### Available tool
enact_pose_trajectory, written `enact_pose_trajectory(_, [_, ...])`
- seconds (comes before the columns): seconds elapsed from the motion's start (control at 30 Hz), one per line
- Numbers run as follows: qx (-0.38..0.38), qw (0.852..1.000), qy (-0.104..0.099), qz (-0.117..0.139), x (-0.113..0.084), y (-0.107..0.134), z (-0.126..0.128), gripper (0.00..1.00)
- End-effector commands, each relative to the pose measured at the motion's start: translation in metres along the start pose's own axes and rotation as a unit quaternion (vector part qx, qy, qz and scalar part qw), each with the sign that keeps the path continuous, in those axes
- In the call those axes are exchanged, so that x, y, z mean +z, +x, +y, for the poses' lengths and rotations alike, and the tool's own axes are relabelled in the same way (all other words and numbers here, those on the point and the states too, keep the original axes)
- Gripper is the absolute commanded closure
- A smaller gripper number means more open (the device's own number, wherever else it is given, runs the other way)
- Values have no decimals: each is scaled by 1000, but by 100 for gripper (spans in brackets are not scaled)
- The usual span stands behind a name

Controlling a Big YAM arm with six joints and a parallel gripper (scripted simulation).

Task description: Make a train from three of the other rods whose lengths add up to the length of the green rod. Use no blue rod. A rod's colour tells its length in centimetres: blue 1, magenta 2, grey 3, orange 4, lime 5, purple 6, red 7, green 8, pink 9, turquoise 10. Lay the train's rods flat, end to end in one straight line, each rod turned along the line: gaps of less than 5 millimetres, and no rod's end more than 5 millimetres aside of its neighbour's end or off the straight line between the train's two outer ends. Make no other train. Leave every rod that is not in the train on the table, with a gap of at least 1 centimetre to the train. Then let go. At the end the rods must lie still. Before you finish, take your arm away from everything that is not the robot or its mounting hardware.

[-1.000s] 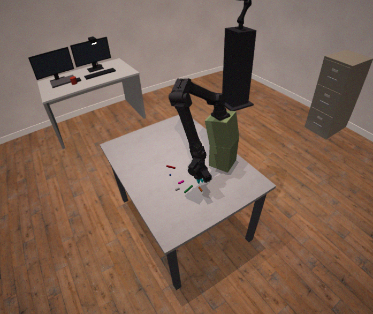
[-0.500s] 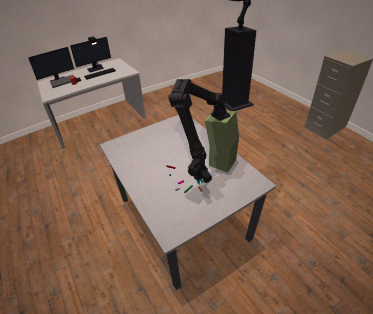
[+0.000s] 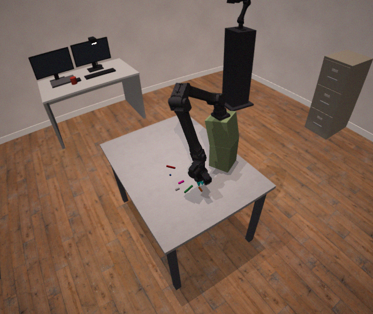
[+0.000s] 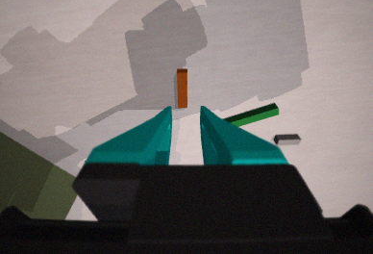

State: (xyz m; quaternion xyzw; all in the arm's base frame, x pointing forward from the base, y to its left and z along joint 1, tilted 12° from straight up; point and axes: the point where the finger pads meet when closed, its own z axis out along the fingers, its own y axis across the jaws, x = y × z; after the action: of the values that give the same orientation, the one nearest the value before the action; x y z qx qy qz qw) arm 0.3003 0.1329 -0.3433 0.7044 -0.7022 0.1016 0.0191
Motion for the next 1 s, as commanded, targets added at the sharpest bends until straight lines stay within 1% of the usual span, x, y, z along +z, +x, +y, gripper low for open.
enact_pose_trajectory(0.0, [2, 1000, 0, 0, 11, 5, 1, 76])
enact_pose_trajectory(0.37, [2, 1000, -1, 0, 28, 5, 1, 76])
enact_pose_trajectory(0.7, [2, 1000, -1, 0, 36, 5, 1, 76])
enact_pose_trajectory(0.97, [3, 1000, -1, 0, 38, 6, 1, 76])
